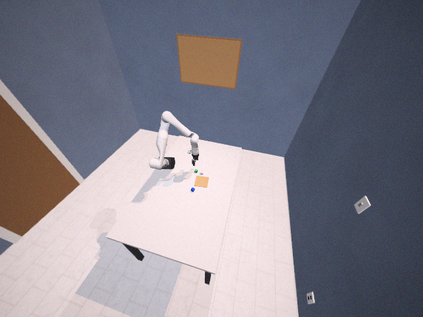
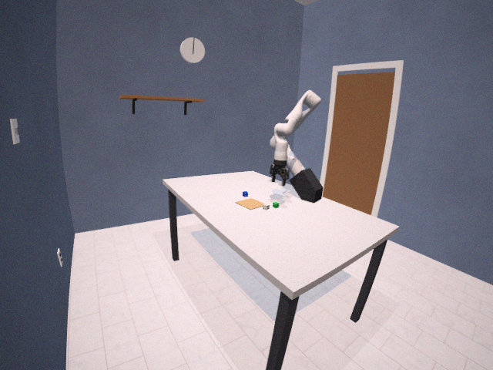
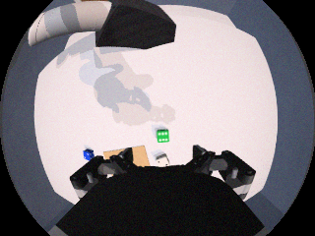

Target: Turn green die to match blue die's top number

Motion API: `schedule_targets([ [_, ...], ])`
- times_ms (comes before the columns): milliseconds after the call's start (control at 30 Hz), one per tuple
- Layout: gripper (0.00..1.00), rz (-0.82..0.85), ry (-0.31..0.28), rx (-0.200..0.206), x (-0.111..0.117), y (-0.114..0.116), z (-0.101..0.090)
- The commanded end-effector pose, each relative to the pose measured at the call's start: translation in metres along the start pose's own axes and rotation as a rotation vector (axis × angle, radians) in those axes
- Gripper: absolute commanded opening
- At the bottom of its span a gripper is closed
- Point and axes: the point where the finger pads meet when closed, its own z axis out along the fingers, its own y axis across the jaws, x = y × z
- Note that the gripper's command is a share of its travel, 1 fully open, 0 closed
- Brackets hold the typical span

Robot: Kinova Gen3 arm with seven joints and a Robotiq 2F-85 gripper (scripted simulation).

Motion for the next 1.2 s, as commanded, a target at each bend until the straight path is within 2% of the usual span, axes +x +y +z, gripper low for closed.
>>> schedule_targets([
  [0, 1.00, 0.035, 0.001, 0.001, 0.001, -0.001, 0.000],
  [467, 1.00, 0.213, 0.007, 0.011, 0.003, -0.004, 0.004],
  [833, 1.00, 0.493, 0.012, 0.026, 0.005, -0.007, 0.009],
  [900, 1.00, 0.493, 0.012, 0.026, 0.005, -0.007, 0.009],
  [1167, 1.00, 0.758, 0.013, 0.038, 0.006, -0.010, 0.014],
])
